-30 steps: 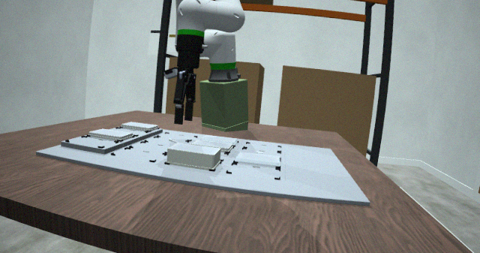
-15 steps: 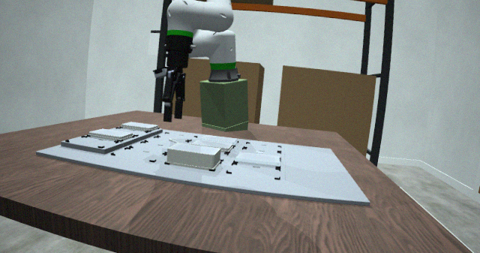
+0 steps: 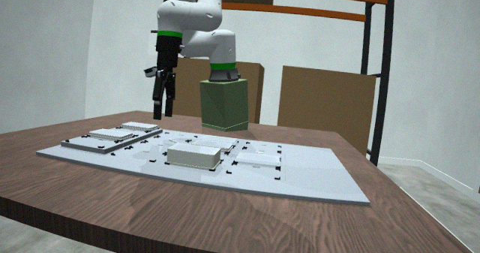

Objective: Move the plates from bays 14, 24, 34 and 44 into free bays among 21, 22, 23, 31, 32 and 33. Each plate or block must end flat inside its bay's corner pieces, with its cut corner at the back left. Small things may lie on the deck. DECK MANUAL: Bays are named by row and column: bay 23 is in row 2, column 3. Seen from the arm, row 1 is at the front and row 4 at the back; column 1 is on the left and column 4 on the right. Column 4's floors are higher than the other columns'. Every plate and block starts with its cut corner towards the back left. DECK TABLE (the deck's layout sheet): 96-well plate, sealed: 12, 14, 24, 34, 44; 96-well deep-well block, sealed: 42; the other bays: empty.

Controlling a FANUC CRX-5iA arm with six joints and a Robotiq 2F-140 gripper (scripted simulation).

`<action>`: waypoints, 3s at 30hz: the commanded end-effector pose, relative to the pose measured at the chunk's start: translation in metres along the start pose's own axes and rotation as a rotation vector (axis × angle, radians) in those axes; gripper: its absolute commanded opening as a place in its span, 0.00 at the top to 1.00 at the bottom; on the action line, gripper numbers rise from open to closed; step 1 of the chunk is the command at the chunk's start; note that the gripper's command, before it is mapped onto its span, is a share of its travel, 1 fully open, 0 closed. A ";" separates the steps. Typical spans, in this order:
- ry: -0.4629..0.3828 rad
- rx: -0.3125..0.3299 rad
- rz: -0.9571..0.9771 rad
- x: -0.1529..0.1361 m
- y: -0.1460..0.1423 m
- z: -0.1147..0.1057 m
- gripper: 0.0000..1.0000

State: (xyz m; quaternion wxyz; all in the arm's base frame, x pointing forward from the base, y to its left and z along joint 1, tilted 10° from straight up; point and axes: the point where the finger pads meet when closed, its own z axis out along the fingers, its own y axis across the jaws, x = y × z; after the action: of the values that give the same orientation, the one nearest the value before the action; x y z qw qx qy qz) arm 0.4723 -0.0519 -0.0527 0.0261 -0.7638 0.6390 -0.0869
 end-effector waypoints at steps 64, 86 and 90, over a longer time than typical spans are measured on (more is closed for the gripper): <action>-0.001 0.001 -0.001 0.121 0.052 0.022 0.30; -0.001 0.001 -0.001 0.121 0.051 0.033 0.30; -0.001 0.001 -0.001 0.121 0.051 0.033 0.30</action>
State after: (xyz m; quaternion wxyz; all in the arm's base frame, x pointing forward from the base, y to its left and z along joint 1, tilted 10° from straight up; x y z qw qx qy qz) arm 0.4477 -0.1820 -0.0820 0.0266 -0.7641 0.6388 -0.0862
